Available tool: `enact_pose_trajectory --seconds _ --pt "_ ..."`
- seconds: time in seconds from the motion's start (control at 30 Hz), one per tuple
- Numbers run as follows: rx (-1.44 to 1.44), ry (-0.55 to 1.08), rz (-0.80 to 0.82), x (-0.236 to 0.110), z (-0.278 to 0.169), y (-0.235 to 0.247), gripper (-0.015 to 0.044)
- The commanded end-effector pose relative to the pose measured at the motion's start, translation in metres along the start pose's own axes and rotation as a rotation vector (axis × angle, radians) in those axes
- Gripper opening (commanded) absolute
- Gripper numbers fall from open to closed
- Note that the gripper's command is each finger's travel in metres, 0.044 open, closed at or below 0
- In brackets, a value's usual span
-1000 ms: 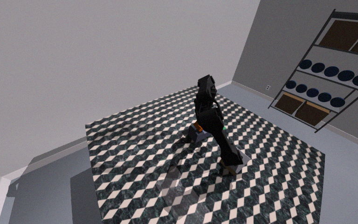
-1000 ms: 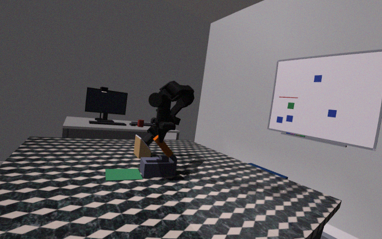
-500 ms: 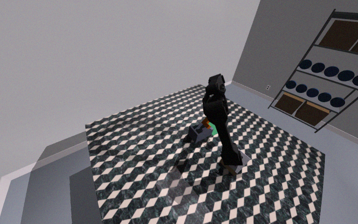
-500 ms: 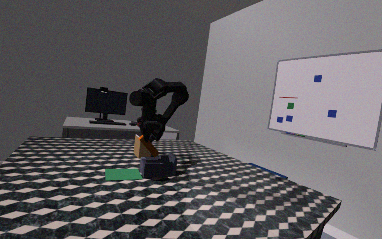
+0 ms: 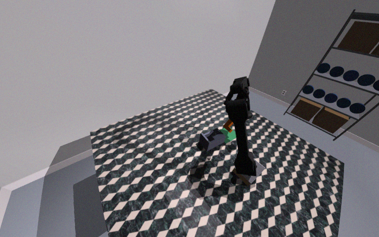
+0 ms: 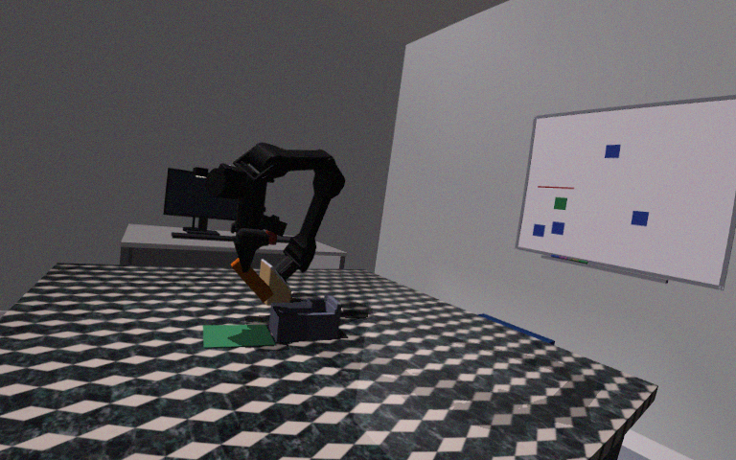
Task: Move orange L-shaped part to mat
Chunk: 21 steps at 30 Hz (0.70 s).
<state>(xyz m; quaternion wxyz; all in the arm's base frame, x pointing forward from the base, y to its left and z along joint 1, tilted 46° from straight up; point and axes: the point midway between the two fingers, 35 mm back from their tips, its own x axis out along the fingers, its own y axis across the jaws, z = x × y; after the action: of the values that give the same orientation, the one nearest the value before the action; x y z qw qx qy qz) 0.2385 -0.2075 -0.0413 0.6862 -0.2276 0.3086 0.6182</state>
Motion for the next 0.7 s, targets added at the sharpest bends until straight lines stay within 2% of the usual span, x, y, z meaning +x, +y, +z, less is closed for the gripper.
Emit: enact_pose_trajectory --seconds 0.0,0.67 --pt "-0.011 0.010 -0.001 -0.002 -0.018 -0.001 0.0000" --pt "-0.012 0.010 -0.001 0.019 -0.022 -0.001 0.0000"
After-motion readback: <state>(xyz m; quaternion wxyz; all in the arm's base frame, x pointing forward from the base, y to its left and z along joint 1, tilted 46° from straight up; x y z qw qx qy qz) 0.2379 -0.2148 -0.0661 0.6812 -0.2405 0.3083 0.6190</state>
